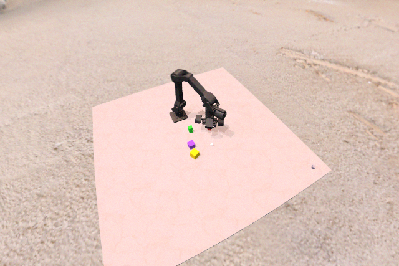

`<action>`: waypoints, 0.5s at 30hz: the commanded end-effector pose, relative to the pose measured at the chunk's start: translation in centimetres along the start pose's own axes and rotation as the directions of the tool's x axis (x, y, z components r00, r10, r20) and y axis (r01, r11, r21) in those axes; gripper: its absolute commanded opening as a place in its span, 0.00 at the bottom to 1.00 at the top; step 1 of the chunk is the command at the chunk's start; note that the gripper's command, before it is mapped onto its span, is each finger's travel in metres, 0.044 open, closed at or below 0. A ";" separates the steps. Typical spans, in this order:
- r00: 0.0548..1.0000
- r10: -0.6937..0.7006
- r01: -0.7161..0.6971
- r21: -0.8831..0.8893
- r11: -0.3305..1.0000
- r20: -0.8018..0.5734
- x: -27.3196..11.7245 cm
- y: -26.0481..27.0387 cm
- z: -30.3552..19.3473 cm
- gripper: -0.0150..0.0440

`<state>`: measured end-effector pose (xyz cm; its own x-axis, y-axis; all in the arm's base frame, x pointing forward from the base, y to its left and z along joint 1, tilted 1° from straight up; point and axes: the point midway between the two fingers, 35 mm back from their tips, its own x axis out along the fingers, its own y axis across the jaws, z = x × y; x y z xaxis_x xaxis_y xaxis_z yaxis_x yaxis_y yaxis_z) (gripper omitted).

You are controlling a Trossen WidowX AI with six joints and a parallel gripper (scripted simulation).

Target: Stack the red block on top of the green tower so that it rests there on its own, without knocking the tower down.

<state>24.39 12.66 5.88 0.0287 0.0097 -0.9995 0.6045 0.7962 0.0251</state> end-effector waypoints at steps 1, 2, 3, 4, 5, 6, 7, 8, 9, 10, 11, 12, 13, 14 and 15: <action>1.000 0.012 -0.012 0.002 1.000 0.000 -2.3 0.2 0.1 0.25; 1.000 0.012 -0.012 0.002 1.000 0.000 -2.8 0.2 0.1 0.25; 1.000 0.012 -0.012 0.002 1.000 0.000 -3.2 0.2 0.1 0.25; 1.000 0.012 -0.012 0.002 1.000 0.000 -3.7 0.2 0.1 0.25; 1.000 0.012 -0.012 0.002 1.000 0.000 -4.3 0.2 0.1 0.25; 1.000 0.012 -0.012 0.002 1.000 0.000 -4.8 0.2 0.1 0.25; 1.000 0.012 -0.012 0.002 1.000 0.000 -5.3 0.2 0.1 0.25; 1.000 0.012 -0.012 0.002 1.000 0.000 -5.8 0.1 0.1 0.25; 1.000 0.012 -0.012 0.002 1.000 0.000 -6.3 0.1 0.1 0.25; 1.000 0.012 -0.012 0.002 1.000 0.000 -6.8 0.1 0.1 0.25; 1.000 0.012 -0.012 0.002 1.000 0.000 -7.2 0.1 0.1 0.25; 1.000 0.012 -0.012 0.002 1.000 0.000 -7.6 0.1 0.1 0.25; 1.000 0.012 -0.012 0.002 1.000 0.000 -8.0 0.1 0.1 0.25; 1.000 0.012 -0.012 0.002 1.000 0.000 -8.4 0.1 0.1 0.25; 1.000 0.012 -0.012 0.002 1.000 0.000 -8.8 0.1 0.1 0.25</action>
<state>24.37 12.60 13.19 0.0374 0.0142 -0.9992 0.6054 0.7952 0.0340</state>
